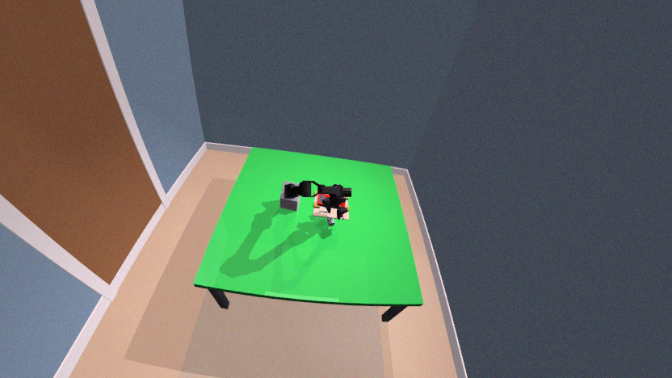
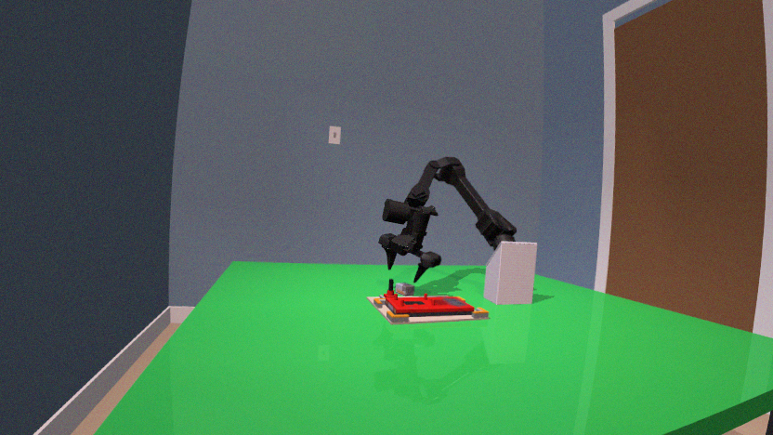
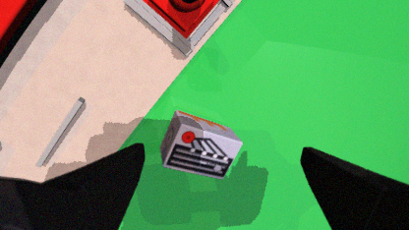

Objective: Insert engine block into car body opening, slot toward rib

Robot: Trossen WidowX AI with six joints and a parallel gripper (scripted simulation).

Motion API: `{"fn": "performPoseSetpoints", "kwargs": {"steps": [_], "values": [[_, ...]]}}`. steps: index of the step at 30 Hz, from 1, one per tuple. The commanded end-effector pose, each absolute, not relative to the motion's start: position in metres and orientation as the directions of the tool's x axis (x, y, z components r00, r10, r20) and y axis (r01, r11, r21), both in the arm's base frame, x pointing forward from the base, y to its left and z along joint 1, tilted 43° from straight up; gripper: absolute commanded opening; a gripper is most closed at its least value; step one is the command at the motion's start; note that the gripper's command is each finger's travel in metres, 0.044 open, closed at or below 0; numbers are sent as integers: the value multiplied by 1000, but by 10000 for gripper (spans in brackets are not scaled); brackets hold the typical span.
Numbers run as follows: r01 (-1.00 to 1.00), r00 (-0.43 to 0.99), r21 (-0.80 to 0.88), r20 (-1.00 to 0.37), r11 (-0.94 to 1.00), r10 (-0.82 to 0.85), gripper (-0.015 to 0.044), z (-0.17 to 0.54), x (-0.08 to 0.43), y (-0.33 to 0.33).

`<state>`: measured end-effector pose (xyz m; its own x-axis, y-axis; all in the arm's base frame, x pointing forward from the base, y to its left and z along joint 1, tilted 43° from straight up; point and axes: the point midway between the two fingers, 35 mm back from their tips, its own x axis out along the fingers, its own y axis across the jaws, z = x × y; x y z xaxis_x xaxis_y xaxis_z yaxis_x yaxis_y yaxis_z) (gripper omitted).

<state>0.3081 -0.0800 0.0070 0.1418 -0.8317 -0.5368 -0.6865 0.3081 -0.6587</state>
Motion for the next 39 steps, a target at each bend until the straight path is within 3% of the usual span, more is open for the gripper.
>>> {"fn": "performPoseSetpoints", "kwargs": {"steps": [1, 16, 31, 39], "values": [[-772, 133, -575, -564, 272, -815, 440, 12, 311, -78], [-983, 70, -175, -651, 59, -756, 440, 27, 306, -73], [-948, -2, 219, -727, -229, -687, 440, 46, 296, -67], [-933, -9, 252, -733, -259, -680, 440, 48, 299, -70]]}}
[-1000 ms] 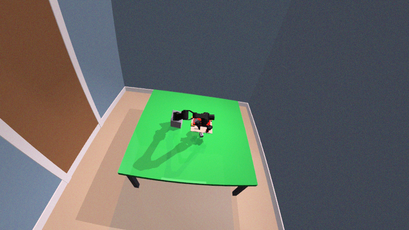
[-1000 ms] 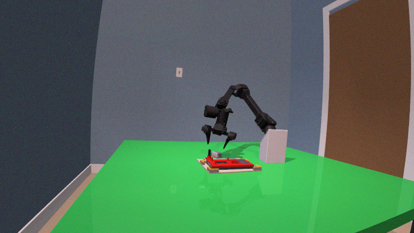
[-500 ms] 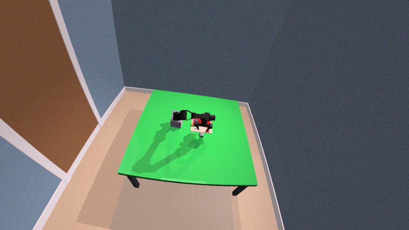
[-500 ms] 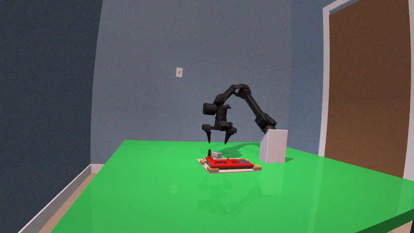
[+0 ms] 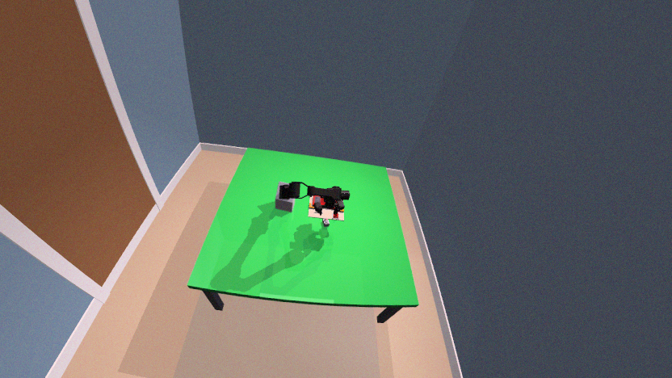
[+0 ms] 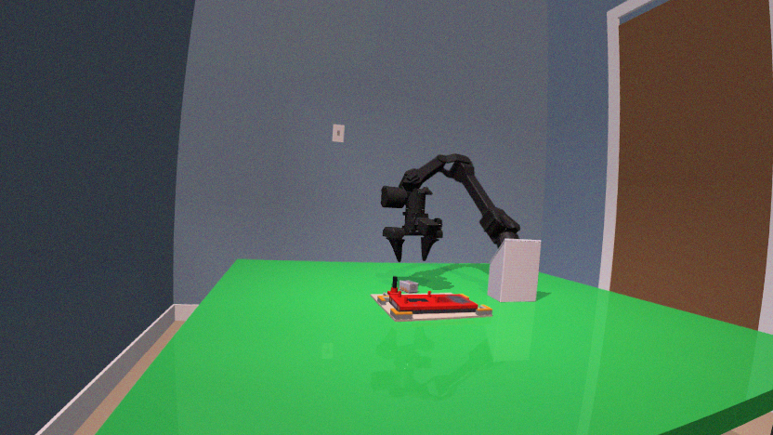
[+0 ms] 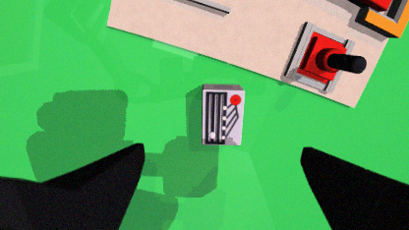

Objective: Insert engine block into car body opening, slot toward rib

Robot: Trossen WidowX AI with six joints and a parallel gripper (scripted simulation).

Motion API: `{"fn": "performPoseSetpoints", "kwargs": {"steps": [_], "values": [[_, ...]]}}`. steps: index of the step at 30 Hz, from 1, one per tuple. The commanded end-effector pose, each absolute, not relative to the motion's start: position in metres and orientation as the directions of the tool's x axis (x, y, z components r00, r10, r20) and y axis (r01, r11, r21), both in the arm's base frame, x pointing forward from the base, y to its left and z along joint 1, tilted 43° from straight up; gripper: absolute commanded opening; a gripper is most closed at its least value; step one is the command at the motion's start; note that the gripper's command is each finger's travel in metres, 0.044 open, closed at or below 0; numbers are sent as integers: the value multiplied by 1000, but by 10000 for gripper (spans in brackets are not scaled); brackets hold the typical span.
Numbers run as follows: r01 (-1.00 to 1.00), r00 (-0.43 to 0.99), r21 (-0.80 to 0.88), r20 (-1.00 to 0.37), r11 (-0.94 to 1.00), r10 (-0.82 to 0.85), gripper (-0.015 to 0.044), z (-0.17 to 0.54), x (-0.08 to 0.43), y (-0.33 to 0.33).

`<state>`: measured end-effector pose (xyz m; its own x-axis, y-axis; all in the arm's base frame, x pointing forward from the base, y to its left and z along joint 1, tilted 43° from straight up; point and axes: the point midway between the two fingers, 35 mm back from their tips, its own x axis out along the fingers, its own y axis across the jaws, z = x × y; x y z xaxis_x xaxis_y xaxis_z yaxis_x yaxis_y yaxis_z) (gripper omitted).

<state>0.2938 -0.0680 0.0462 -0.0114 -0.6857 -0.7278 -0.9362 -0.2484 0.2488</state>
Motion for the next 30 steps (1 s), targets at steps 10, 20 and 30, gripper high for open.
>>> {"fn": "performPoseSetpoints", "kwargs": {"steps": [10, 20, 30], "values": [[-933, -9, 252, -732, -258, -681, 440, 21, 299, -96], [-932, -9, 253, -731, -258, -682, 440, 8, 298, -108], [-932, -10, 253, -731, -258, -683, 440, -3, 298, -119]]}}
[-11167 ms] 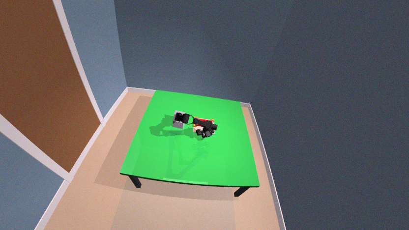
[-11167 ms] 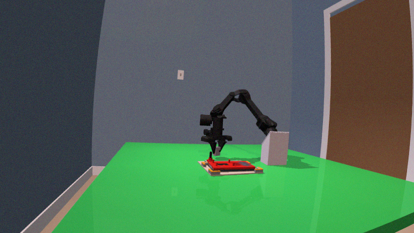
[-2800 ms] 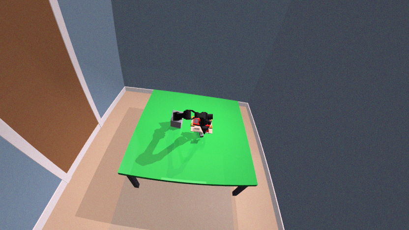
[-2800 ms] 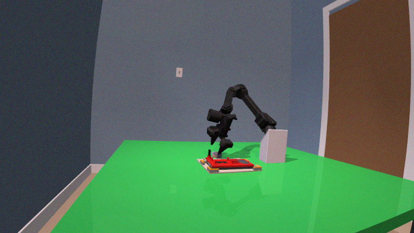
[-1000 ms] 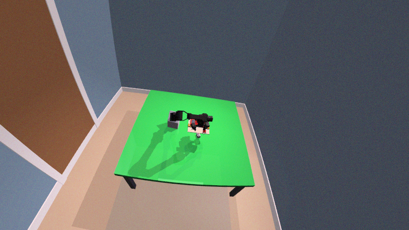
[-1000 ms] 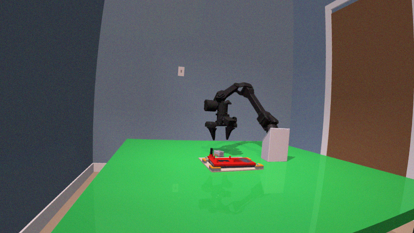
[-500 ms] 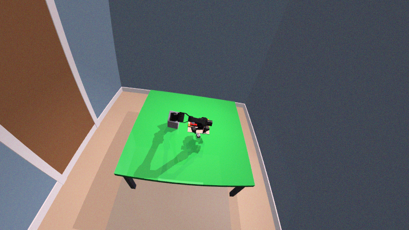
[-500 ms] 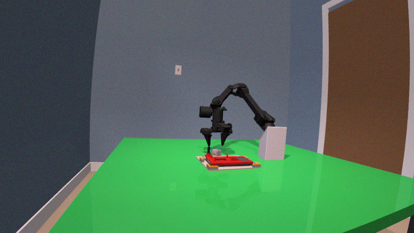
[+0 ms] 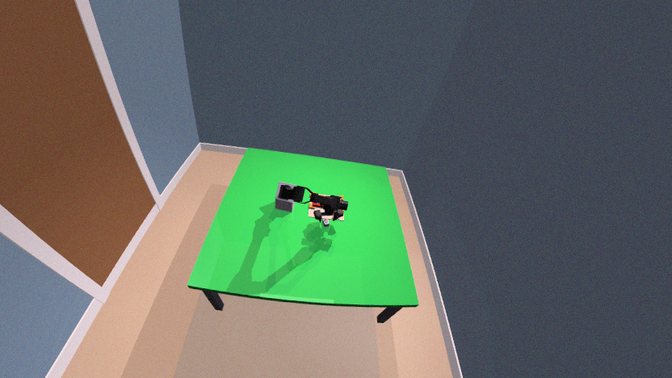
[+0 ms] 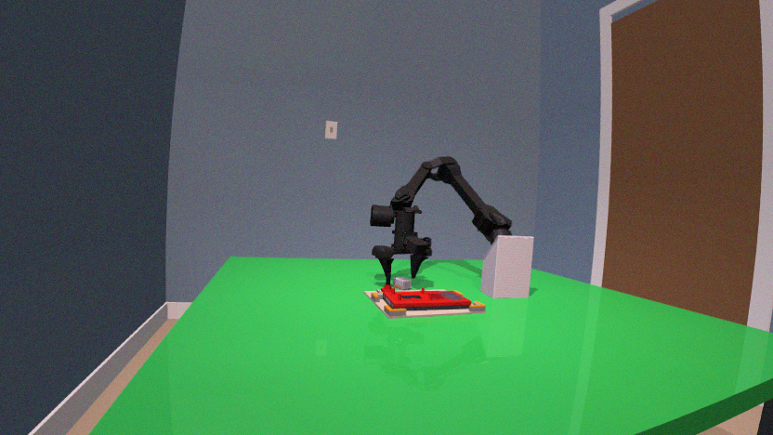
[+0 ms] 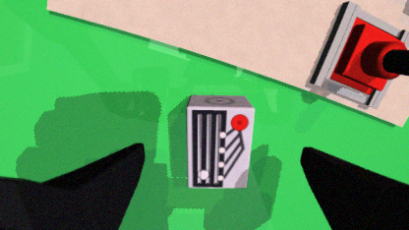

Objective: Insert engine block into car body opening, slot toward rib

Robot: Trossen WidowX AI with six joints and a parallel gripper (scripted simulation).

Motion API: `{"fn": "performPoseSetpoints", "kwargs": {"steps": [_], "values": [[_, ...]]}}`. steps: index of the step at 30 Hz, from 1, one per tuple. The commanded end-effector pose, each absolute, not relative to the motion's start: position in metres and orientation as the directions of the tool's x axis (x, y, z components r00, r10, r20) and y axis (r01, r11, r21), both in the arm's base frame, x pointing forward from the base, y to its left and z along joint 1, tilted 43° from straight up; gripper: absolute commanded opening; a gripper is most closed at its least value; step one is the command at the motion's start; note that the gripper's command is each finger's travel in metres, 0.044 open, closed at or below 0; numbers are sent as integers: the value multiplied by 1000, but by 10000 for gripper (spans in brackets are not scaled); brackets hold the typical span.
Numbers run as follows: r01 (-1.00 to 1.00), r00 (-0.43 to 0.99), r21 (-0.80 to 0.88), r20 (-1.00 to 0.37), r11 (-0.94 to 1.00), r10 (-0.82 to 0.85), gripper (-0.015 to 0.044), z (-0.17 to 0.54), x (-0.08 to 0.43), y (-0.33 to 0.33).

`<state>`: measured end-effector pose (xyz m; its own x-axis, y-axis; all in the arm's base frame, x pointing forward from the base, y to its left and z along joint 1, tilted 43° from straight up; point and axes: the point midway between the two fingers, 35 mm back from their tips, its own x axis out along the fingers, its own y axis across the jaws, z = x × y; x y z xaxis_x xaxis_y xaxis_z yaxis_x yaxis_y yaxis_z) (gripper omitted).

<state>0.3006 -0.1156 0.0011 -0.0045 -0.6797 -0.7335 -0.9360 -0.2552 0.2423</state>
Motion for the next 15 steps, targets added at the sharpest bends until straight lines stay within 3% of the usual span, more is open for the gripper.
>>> {"fn": "performPoseSetpoints", "kwargs": {"steps": [1, 4, 15], "values": [[-932, -10, 253, -731, -258, -683, 440, -5, 298, -120], [-932, -10, 253, -731, -258, -683, 440, -6, 297, -122], [-932, -10, 253, -731, -258, -683, 151, -6, 297, -122]]}}
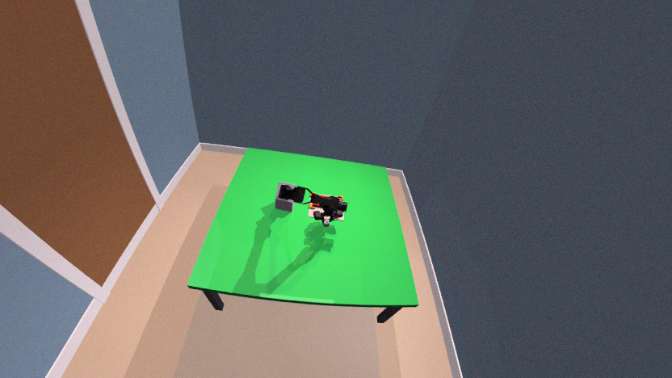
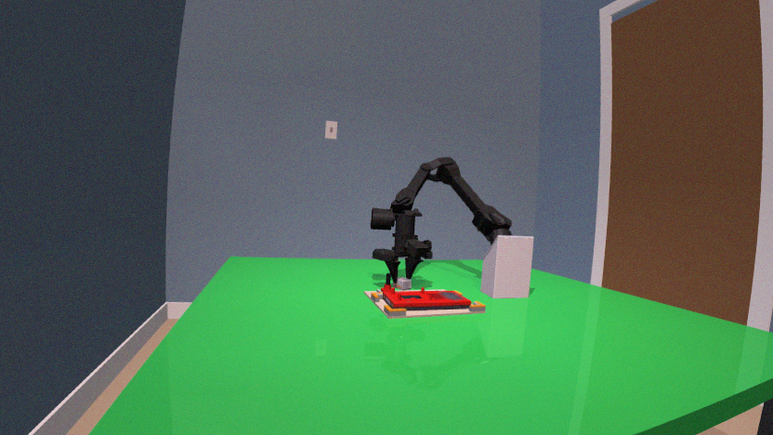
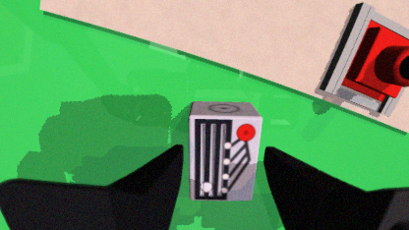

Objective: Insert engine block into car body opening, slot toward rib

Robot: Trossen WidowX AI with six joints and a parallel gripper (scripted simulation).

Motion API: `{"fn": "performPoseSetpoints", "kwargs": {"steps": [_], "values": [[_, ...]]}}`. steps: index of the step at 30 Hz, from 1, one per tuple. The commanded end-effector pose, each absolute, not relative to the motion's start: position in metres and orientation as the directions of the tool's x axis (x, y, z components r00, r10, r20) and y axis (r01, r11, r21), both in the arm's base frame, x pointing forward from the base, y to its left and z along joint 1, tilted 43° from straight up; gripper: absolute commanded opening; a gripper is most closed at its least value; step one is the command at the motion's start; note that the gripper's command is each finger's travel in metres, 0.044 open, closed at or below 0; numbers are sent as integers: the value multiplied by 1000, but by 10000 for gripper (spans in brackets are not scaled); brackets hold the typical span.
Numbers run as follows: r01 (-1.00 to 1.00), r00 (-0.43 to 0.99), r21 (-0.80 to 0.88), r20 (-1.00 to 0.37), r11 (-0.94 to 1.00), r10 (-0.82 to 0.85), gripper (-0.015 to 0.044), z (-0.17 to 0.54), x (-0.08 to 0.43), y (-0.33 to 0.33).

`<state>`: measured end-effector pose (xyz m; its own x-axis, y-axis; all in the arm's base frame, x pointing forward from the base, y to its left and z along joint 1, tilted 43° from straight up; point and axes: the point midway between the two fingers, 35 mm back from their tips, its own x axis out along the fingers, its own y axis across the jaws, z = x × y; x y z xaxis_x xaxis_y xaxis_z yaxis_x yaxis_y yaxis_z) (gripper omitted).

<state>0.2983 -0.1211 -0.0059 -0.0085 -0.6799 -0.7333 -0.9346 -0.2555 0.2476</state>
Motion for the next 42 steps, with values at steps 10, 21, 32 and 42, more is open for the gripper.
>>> {"fn": "performPoseSetpoints", "kwargs": {"steps": [10, 21, 32, 42], "values": [[-932, -10, 253, -731, -258, -682, 26, -5, 298, -120], [-933, -8, 249, -737, -261, -676, 0, 16, 304, -97], [-933, -7, 247, -739, -262, -674, 0, 40, 306, -73], [-933, -8, 249, -738, -261, -675, 0, 64, 303, -52]]}}
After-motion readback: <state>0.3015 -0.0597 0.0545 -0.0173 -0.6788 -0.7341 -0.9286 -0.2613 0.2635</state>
